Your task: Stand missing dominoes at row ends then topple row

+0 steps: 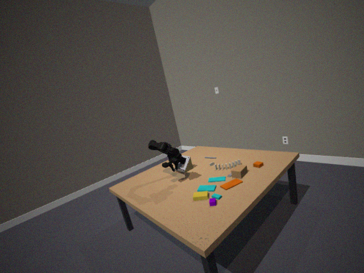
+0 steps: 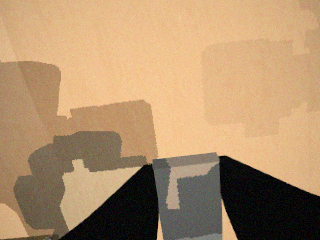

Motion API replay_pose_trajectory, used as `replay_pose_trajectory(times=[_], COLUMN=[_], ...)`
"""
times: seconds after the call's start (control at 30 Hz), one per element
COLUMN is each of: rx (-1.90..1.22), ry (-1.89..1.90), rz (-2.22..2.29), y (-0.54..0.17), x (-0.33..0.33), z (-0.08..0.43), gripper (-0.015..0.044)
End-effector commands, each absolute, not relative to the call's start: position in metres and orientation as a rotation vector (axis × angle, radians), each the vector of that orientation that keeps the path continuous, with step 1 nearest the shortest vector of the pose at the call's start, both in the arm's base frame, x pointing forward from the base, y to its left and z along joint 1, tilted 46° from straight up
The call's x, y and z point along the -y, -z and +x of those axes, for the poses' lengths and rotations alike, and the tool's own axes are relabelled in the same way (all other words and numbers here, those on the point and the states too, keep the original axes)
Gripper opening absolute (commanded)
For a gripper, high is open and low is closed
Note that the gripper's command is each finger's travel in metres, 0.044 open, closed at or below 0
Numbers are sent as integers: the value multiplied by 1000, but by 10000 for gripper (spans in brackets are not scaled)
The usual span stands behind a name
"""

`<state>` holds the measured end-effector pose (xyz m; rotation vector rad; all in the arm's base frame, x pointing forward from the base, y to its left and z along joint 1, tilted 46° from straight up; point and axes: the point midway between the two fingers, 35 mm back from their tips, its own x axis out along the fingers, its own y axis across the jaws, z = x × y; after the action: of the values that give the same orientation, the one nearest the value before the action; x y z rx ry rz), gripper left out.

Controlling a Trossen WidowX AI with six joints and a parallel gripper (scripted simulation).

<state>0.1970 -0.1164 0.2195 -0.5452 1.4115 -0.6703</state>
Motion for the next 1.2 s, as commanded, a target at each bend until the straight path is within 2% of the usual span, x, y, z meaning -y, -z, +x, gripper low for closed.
replay_pose_trajectory(times=[0.0,0.6,1.17], rx=[-1389,-1129,-756], ry=[662,567,467], rz=[-469,-90,94], y=[-209,-163,-160], x=[119,136,170], z=[201,247,284], gripper=[107,107,107])
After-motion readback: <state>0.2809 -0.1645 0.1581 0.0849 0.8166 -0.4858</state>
